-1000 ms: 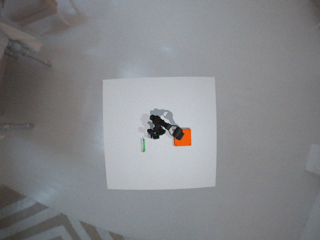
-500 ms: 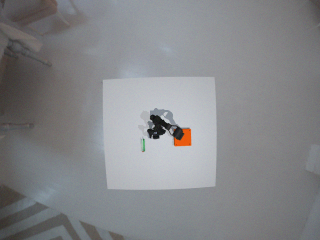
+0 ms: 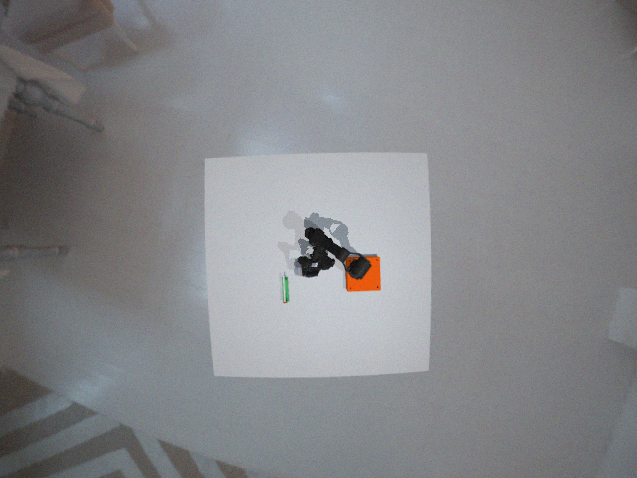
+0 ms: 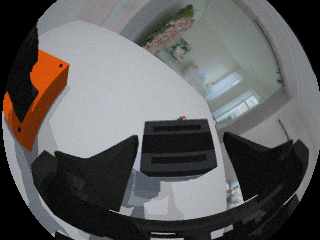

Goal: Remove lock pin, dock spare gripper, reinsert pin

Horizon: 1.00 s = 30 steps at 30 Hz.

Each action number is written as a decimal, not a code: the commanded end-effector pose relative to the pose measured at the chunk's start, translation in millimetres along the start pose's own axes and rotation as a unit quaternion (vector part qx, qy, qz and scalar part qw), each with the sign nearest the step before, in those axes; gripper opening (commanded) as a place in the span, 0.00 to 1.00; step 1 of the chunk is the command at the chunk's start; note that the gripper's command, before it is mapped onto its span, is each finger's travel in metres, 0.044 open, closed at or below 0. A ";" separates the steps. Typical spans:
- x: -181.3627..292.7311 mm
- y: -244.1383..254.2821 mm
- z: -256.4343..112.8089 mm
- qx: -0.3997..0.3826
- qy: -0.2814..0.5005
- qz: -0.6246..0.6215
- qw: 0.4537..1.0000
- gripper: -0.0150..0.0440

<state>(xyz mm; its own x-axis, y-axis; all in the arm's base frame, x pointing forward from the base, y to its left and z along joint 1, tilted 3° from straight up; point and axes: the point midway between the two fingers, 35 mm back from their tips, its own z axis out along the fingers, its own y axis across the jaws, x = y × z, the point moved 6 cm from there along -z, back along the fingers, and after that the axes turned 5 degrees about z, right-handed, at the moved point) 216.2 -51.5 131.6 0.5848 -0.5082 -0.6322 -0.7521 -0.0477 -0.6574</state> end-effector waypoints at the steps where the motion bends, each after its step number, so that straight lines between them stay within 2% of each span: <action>1: -7.9 1.0 -4.6 -0.001 0.000 0.000 1.000 1.00; 30: -61.0 -17.5 -28.0 0.005 0.014 0.009 1.000 1.00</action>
<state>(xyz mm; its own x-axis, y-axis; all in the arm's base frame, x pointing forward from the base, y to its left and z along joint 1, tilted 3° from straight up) 184.8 -44.9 186.7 0.5645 -0.5244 -0.6375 -0.7624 -0.0351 -0.6462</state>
